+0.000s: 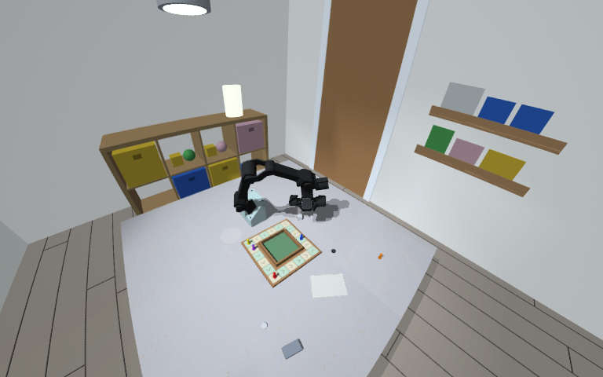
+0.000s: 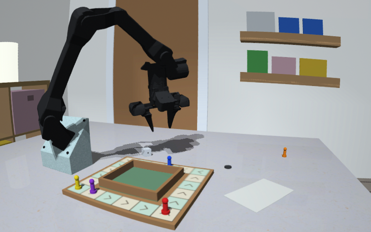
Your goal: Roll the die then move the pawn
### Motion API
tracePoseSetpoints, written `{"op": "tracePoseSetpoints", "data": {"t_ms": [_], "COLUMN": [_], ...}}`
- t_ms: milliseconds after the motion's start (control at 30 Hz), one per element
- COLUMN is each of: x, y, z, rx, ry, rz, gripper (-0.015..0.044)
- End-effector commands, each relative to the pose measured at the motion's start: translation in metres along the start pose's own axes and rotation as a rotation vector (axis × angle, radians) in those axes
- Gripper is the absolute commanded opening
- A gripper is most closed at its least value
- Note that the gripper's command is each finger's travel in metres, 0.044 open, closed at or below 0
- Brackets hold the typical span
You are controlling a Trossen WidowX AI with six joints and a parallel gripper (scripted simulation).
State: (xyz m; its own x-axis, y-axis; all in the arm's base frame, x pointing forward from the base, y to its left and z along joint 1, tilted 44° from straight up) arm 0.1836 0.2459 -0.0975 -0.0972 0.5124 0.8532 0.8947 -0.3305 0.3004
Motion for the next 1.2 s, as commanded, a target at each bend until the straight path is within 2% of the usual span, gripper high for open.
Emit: {"op": "tracePoseSetpoints", "data": {"t_ms": [0, 300, 700, 1167], "x": [-0.017, -0.018, -0.049, -0.064], "y": [-0.04, -0.042, -0.037, -0.035], "z": [-0.034, -0.034, -0.038, -0.04], "rx": [0.211, 0.217, 0.216, 0.216], "ry": [-0.16, -0.165, -0.165, -0.165], "rz": [-0.093, -0.096, -0.097, -0.097], "gripper": [0.0275, 0.0275, 0.0275, 0.0275]}}
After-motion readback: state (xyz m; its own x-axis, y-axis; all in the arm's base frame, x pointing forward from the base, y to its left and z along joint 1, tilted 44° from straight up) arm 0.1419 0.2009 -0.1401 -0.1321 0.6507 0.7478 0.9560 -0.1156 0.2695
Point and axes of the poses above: the point midway between the two fingers, 35 mm back from their tips, its own x axis back along the fingers, its own z axis across the jaws, y = z × x, the point moved 3 cm from there along x, back along the fingers, and after that the axes turned 13 degrees about x, right-handed, at the moved point
